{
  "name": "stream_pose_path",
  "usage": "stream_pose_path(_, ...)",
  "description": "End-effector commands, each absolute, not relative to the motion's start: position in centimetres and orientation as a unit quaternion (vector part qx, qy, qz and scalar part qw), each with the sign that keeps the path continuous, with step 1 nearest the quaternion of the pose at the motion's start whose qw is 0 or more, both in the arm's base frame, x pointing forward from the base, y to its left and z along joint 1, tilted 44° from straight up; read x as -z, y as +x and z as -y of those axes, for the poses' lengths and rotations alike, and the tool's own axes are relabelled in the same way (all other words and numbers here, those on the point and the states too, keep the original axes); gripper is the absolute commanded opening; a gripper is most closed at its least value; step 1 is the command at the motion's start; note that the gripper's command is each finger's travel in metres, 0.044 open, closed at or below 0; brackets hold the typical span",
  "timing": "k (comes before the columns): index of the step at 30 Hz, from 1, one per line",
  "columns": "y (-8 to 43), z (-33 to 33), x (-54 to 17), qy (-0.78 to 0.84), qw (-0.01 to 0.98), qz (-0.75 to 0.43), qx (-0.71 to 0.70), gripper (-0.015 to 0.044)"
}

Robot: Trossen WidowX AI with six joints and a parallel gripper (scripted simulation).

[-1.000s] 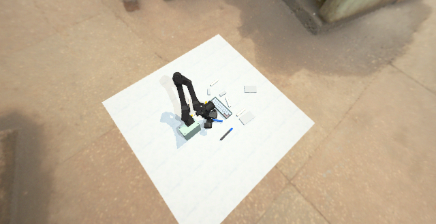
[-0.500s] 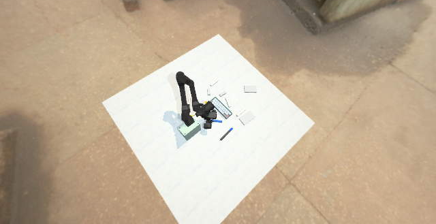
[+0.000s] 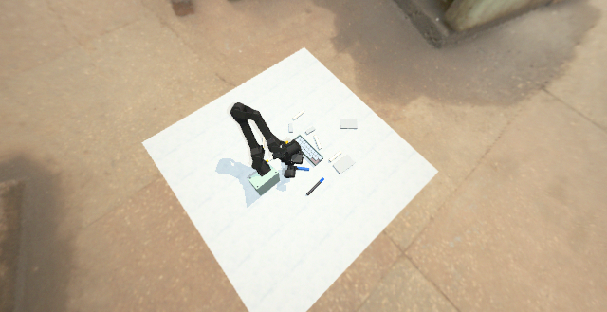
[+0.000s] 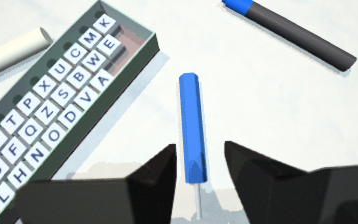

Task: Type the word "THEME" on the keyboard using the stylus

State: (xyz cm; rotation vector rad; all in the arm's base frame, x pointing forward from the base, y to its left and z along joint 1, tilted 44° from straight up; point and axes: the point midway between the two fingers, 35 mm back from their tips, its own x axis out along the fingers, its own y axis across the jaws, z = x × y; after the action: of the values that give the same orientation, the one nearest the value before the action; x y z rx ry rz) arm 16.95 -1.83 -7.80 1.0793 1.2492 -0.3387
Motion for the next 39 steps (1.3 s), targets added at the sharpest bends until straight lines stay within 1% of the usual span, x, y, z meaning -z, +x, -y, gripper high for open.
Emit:
stream_pose_path(1,16.7,3.3,5.7,0.479,0.666,-0.552,0.146,0.0150)
stream_pose_path(7,16.8,3.3,6.0,0.482,0.665,-0.551,0.152,0.0150)
stream_pose_path(9,17.0,3.4,6.1,0.504,0.640,-0.555,0.169,0.0150)
stream_pose_path(11,17.4,3.8,6.2,0.544,0.590,-0.561,0.204,0.0150)
stream_pose_path(14,17.7,4.0,6.5,0.615,0.474,-0.565,0.278,0.0150)
stream_pose_path(18,18.0,4.2,6.9,0.683,0.269,-0.547,0.403,0.0150)
stream_pose_path(21,18.3,4.4,7.1,0.693,0.110,-0.511,0.496,0.0150)
stream_pose_path(25,18.7,4.6,7.4,0.653,-0.096,-0.435,0.612,0.0150)
stream_pose_path(30,19.1,4.9,7.7,0.525,-0.319,-0.300,0.730,0.0150)
stream_pose_path(32,19.3,5.0,7.7,0.462,-0.380,-0.252,0.761,0.0150)
stream_pose_path(34,19.4,5.1,7.8,0.413,-0.420,-0.209,0.781,0.0150)
stream_pose_path(38,19.7,5.3,7.9,0.316,-0.481,-0.121,0.809,0.0150)
stream_pose_path(39,19.7,5.3,7.9,0.309,-0.484,-0.116,0.810,0.0150)
